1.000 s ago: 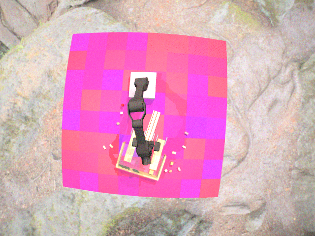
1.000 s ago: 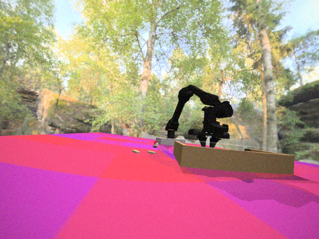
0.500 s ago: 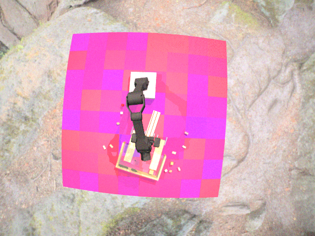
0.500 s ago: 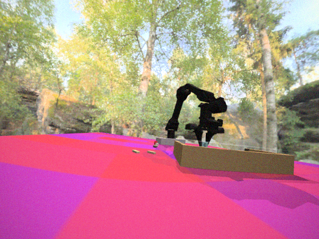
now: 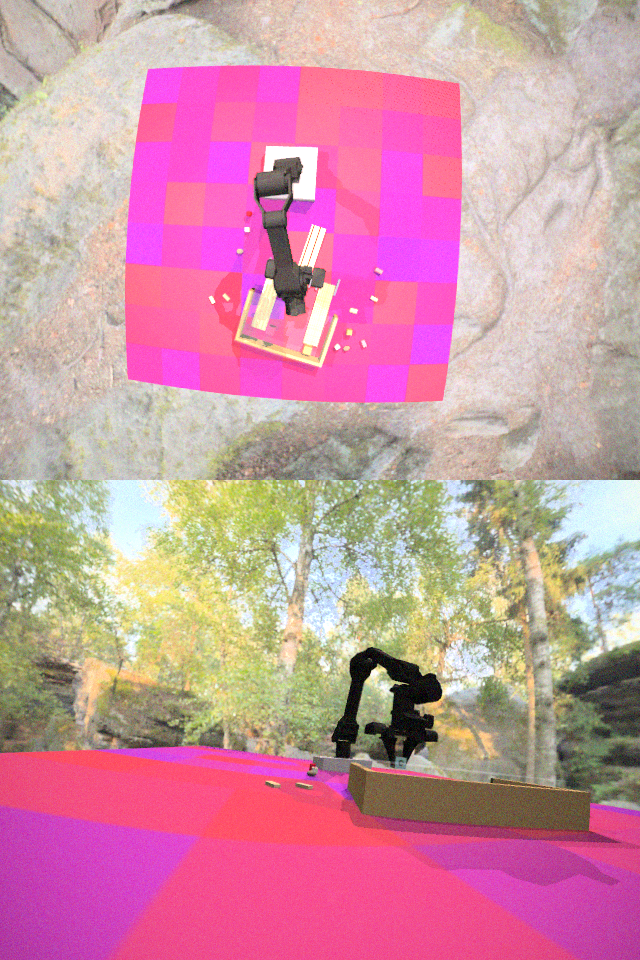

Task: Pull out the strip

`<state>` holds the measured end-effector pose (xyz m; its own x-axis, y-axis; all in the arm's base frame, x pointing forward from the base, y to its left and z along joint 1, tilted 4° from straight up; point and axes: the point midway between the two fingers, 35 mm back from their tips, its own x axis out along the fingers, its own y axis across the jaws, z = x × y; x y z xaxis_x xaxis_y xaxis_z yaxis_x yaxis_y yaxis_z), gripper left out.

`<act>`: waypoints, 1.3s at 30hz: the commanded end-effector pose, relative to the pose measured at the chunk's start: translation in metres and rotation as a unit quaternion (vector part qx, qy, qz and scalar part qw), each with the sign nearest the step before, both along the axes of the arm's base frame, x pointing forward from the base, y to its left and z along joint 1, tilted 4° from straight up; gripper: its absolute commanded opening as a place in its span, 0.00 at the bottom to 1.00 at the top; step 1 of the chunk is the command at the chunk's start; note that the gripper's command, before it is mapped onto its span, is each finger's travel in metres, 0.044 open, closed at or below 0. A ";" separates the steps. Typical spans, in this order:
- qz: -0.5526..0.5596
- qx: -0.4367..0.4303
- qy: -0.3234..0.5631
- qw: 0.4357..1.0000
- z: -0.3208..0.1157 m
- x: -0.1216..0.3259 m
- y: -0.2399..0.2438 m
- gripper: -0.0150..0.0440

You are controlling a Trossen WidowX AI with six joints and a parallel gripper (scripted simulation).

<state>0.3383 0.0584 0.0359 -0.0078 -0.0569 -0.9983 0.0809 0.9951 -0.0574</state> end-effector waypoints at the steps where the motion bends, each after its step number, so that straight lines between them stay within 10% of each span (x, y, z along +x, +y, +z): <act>1: -0.002 -0.001 -0.004 1.000 0.003 -0.015 -0.003 0.25; 39: -0.002 -0.001 -0.003 1.000 0.038 -0.038 -0.005 0.25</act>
